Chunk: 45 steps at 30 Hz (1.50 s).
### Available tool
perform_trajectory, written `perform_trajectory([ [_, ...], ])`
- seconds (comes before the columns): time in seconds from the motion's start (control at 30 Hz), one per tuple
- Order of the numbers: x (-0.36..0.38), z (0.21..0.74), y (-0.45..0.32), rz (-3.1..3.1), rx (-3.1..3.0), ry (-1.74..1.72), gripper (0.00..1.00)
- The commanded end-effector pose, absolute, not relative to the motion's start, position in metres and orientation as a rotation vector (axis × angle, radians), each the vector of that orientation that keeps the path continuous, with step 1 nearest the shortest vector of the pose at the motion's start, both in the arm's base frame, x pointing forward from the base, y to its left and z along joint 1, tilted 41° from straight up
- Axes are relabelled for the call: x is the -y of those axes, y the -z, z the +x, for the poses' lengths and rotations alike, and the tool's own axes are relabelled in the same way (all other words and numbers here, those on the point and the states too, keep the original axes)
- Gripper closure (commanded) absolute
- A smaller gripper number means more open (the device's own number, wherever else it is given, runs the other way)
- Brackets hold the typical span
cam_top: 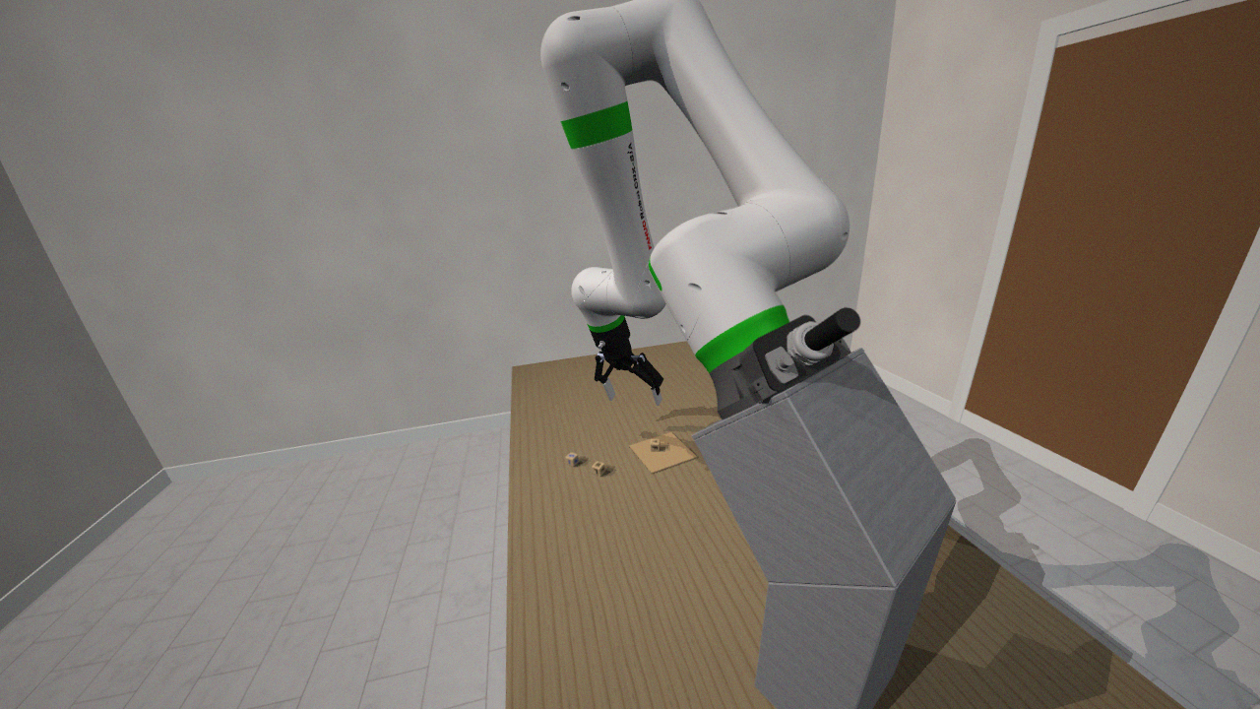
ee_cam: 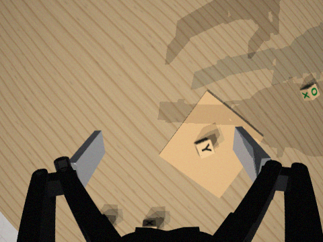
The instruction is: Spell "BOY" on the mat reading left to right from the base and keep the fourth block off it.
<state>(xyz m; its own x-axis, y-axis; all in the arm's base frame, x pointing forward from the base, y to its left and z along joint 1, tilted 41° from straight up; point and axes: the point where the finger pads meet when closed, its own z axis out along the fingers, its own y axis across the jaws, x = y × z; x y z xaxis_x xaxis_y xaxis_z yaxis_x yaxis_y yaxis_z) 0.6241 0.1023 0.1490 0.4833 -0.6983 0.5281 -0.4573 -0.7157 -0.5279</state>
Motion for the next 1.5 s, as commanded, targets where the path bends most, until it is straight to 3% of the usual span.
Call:
perform_trajectory([
  [0.0,-0.102,0.624,-0.149,-2.407,-0.967,1.081,0.00],
  [1.47,-0.096,0.611,-0.142,-2.384,-0.982,1.083,0.00],
])
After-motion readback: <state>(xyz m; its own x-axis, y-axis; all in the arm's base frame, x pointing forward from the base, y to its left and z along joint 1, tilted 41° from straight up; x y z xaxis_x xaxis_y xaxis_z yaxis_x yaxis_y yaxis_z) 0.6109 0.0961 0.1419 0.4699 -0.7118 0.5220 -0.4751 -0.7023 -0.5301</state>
